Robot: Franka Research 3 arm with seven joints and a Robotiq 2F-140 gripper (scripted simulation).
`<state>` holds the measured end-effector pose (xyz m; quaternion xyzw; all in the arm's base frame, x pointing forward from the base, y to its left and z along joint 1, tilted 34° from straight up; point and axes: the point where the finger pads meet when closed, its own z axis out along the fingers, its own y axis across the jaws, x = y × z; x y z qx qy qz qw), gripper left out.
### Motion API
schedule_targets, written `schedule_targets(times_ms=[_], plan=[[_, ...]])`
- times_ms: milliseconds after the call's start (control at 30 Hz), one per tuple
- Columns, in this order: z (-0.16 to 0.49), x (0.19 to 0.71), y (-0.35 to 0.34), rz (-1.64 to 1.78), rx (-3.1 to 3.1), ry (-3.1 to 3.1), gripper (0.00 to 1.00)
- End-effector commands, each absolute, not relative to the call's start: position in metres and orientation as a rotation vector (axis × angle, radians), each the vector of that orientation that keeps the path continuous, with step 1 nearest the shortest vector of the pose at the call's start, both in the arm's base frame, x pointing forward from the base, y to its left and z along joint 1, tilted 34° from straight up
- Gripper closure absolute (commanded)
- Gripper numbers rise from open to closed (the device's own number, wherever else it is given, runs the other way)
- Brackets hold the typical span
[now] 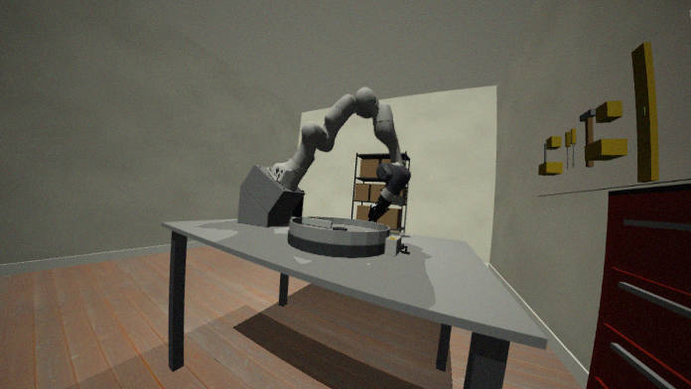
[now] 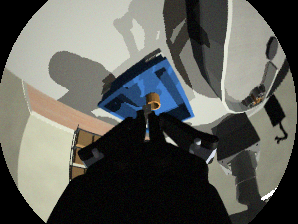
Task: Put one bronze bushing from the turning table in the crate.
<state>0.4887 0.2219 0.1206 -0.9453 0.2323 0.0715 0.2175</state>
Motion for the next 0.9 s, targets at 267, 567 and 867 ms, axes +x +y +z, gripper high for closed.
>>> schedule_targets(times_ms=[267,567,867], plan=[[0.1203,0.4885,0.2243,0.198,-2.618,0.635,0.93],[0.1203,0.4885,0.2243,0.198,-2.618,0.635,0.93],[0.1203,0.4885,0.2243,0.198,-2.618,0.635,0.93]])
